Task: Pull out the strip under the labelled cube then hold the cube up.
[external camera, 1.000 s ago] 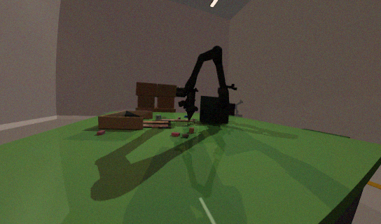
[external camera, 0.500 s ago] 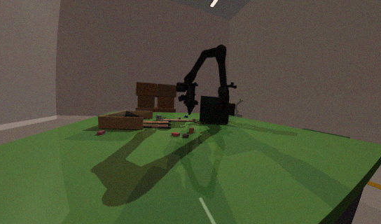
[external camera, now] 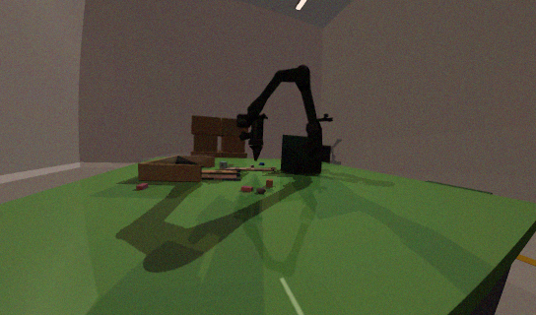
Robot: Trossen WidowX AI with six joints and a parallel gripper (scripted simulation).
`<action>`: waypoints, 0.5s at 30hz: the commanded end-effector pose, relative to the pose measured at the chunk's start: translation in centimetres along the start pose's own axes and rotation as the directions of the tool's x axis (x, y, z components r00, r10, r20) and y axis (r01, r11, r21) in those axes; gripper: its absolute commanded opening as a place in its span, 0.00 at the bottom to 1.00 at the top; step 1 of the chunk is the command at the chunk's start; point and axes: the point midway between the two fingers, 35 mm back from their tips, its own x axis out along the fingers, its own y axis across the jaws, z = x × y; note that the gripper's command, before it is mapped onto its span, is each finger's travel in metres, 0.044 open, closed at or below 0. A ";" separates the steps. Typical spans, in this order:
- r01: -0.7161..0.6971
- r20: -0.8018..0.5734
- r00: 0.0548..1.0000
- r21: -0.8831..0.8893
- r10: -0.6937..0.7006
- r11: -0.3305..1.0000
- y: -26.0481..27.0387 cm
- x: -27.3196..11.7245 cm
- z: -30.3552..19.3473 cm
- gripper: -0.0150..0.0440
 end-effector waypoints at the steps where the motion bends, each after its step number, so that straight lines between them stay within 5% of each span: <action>1: -0.003 0.004 1.000 0.001 0.003 1.000 0.3 -0.2 1.4 1.00; 15: -0.003 0.007 1.000 -0.002 0.003 1.000 1.2 -0.9 7.1 1.00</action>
